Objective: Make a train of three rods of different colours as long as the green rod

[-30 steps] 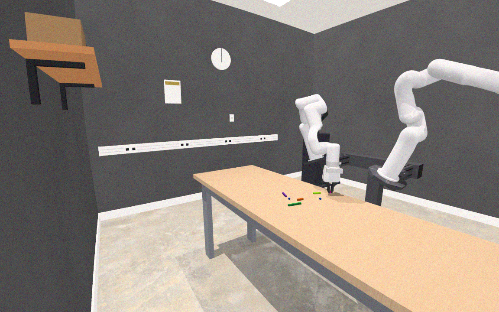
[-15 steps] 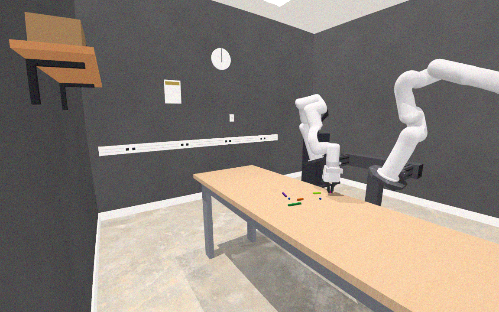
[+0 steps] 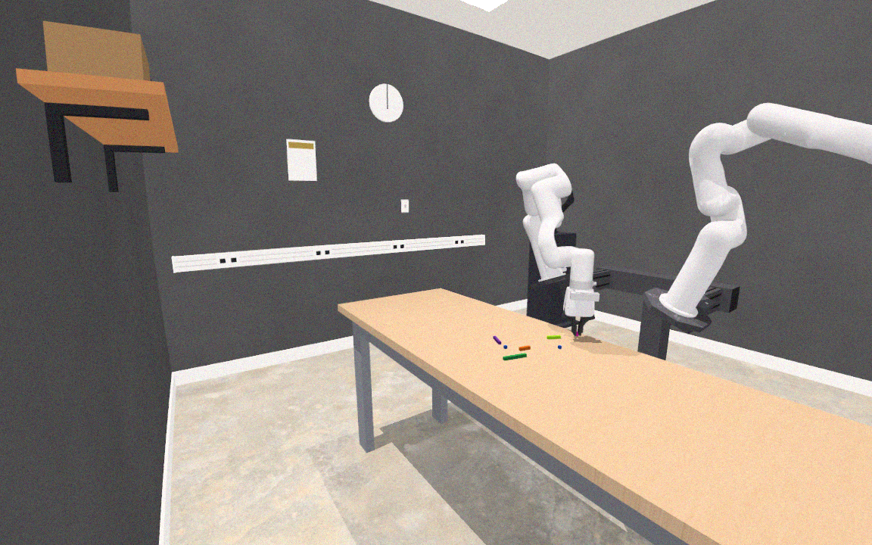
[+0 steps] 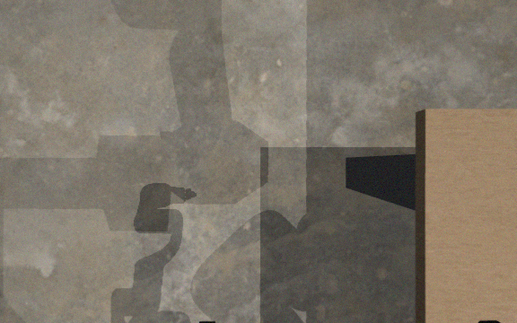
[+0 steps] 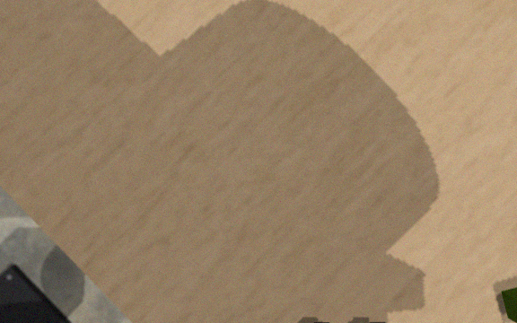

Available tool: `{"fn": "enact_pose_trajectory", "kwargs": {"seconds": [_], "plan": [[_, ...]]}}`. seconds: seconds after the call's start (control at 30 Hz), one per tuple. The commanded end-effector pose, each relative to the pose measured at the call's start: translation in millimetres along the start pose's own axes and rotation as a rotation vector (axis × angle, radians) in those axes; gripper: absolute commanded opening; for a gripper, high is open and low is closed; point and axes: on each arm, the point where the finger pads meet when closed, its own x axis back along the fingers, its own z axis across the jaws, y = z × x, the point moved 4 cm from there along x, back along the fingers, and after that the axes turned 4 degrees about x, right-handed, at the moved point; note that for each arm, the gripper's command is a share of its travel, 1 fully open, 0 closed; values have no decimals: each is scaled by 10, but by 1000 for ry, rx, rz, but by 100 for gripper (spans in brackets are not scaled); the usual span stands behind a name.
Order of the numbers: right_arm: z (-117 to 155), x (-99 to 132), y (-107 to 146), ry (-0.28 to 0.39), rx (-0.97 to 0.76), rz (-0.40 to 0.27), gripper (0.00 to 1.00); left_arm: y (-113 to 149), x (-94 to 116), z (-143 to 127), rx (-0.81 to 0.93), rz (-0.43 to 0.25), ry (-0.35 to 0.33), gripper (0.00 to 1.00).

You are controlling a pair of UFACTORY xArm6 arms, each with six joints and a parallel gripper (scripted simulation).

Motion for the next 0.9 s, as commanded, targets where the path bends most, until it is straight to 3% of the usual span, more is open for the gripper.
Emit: {"fn": "enact_pose_trajectory", "kwargs": {"seconds": [0.0, 0.23, 0.43, 0.87], "plan": [[1, 210, -22, -1, -1, 6, 6, -9, 19, 0, 0, 5, 0, 100], [0, 730, -21, -1, -1, 6, 6, -9, 19, 0, 0, 5, 0, 100], [0, 919, -21, -1, -1, 6, 6, -9, 19, 0, 0, 5, 0, 100], [4, 959, -25, -1, -2, 6, 6, -9, 19, 0, 0, 5, 0, 100]]}}
